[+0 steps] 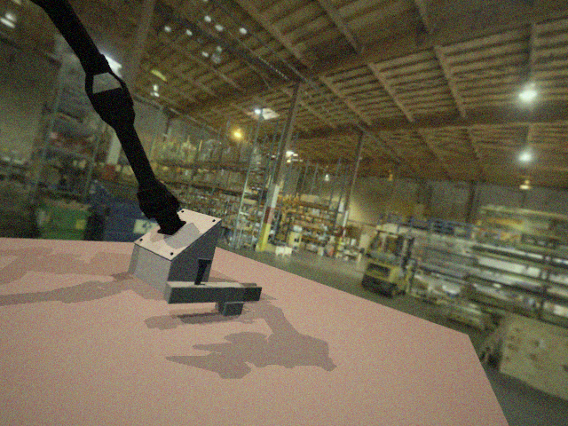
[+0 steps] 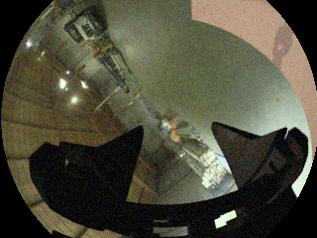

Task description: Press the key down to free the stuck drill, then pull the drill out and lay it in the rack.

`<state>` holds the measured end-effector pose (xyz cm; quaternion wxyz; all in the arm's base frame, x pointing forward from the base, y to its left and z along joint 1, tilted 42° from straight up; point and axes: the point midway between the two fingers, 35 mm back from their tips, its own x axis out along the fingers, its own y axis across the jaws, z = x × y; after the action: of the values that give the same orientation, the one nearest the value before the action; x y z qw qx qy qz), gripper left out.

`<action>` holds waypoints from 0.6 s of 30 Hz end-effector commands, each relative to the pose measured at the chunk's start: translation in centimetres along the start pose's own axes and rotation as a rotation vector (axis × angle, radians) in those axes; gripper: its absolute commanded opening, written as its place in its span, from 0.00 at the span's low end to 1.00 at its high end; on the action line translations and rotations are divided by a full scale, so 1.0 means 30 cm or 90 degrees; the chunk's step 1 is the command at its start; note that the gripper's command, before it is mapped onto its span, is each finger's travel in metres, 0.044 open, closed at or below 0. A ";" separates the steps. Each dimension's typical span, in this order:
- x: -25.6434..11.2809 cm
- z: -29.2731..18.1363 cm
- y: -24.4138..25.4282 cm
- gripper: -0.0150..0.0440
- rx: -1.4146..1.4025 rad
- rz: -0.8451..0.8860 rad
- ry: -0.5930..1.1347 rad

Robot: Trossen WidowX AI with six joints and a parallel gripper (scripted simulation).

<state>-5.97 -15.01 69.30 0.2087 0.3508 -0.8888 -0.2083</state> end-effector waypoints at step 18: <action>-0.075 -0.151 -0.373 0.25 -0.292 -0.088 0.147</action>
<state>-0.98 -18.63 68.56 0.3066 0.3672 -0.8231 -0.3060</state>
